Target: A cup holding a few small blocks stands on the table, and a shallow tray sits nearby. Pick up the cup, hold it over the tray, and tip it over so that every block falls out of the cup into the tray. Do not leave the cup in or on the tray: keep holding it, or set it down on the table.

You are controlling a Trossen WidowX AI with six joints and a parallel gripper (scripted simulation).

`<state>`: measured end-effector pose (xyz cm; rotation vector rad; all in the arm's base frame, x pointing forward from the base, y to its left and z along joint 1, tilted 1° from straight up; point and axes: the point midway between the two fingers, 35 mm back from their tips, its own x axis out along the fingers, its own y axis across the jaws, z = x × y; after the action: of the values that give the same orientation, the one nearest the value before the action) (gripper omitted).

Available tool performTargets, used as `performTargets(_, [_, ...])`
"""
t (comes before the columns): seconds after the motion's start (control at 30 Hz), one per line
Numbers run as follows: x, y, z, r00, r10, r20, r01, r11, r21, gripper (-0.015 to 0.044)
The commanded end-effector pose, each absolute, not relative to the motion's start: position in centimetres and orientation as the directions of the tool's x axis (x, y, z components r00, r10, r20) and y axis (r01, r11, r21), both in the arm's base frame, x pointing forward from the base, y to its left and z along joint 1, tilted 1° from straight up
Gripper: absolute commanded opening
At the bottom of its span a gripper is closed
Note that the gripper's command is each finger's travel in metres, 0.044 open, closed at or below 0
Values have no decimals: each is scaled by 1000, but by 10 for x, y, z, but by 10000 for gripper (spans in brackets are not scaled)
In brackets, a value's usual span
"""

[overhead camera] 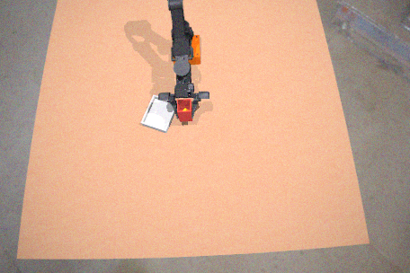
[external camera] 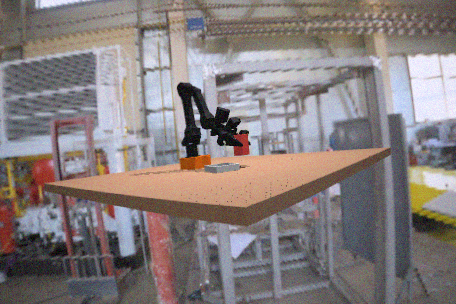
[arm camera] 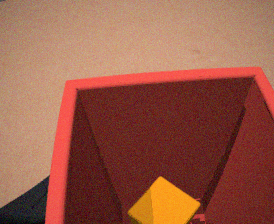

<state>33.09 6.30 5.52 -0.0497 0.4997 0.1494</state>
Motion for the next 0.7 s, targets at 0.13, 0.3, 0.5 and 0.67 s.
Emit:
performTargets(0.13, [344,22,62,882,31,-470,-44,999,-16,0])
performTargets(0.3, [347,-3,64,883,-29,-468,24,1000,-18,0])
performTargets(0.5, [348,-33,66,878,-102,-467,105,994,-20,0])
performTargets(0.67, [348,-54,68,872,-150,-466,159,987,-21,0])
